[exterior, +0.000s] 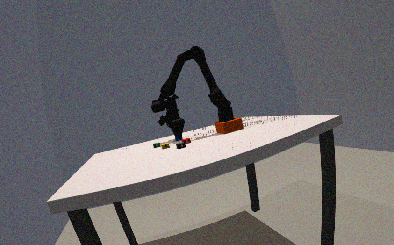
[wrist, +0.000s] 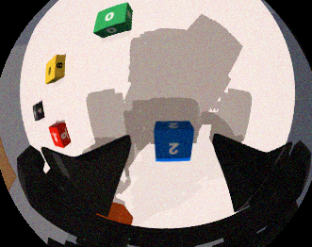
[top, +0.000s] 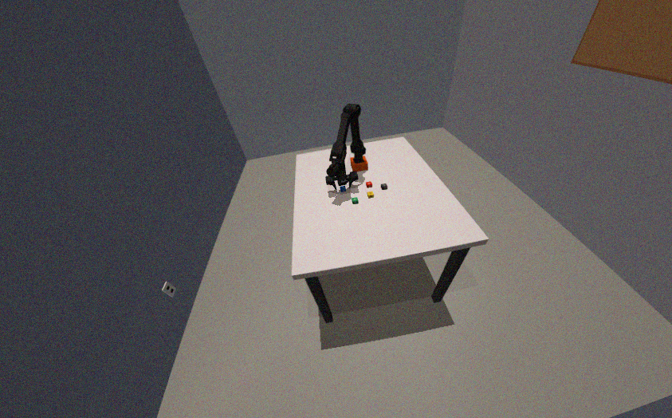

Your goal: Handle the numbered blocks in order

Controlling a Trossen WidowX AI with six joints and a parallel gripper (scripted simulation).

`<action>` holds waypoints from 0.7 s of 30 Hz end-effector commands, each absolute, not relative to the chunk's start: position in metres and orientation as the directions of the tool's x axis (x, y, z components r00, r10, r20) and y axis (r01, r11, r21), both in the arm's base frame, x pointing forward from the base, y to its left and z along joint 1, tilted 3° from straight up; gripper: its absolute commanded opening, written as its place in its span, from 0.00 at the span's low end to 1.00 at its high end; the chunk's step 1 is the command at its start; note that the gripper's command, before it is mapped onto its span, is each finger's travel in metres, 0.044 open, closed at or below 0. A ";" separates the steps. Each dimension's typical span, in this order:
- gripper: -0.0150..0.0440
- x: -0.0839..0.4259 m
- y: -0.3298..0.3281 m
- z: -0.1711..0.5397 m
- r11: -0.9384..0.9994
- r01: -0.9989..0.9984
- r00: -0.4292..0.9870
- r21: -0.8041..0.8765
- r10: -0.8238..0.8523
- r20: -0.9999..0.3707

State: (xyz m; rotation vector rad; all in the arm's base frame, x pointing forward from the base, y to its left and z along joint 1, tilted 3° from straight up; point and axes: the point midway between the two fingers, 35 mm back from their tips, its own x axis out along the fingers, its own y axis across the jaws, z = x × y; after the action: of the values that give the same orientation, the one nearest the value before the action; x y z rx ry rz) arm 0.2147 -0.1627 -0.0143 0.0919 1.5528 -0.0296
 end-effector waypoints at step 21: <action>0.46 0.213 -0.168 0.102 0.996 0.075 0.020 0.040 0.039 -0.999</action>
State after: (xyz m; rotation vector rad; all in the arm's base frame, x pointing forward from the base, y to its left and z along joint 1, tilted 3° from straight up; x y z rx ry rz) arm 0.2163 -0.1696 0.0966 0.0856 1.5408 -0.0370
